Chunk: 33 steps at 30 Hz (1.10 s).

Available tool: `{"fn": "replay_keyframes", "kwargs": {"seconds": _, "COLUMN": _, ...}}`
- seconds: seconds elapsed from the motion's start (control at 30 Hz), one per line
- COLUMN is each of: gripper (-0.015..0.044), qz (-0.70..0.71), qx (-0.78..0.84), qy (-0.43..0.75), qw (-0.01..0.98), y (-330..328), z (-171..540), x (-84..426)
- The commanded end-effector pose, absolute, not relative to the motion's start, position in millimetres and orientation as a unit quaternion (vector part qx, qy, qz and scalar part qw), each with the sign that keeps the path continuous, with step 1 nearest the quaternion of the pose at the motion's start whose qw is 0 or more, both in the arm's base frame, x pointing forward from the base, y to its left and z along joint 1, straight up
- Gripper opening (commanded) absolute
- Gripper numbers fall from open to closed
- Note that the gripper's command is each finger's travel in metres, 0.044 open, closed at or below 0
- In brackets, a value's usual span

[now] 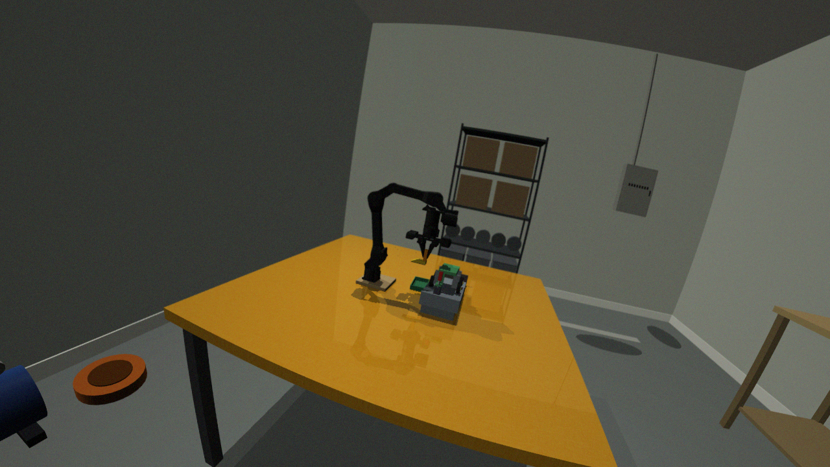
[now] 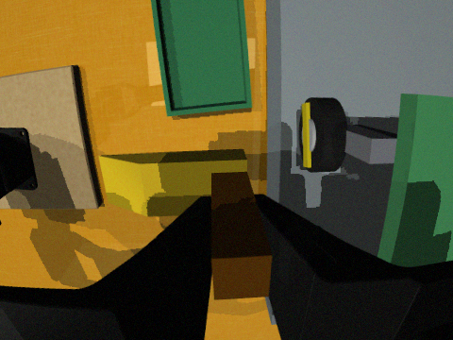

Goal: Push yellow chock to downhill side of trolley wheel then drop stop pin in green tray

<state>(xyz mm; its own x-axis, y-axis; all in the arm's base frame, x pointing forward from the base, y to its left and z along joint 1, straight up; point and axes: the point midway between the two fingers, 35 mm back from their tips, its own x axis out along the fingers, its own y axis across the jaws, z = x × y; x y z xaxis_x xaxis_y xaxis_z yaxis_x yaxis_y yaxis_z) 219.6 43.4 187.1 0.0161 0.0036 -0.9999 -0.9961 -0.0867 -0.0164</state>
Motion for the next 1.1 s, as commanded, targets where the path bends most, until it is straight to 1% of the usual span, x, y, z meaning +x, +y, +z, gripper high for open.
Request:
{"fn": "replay_keyframes", "kwargs": {"seconds": 0.0, "gripper": 0.0000, "qz": 0.516, "qx": -0.526, "qy": 0.473, "qw": 0.483, "y": 57, "z": 187, "x": 223}}
{"fn": "replay_keyframes", "kwargs": {"seconds": 0.83, "gripper": 0.0000, "qz": 0.519, "qx": -0.525, "qy": 0.469, "qw": 0.484, "y": 155, "z": 182, "x": 240}}
{"fn": "replay_keyframes", "kwargs": {"seconds": 1.07, "gripper": 0.0000, "qz": 0.564, "qx": -0.576, "qy": 0.417, "qw": 0.421, "y": 156, "z": 182, "x": 240}}
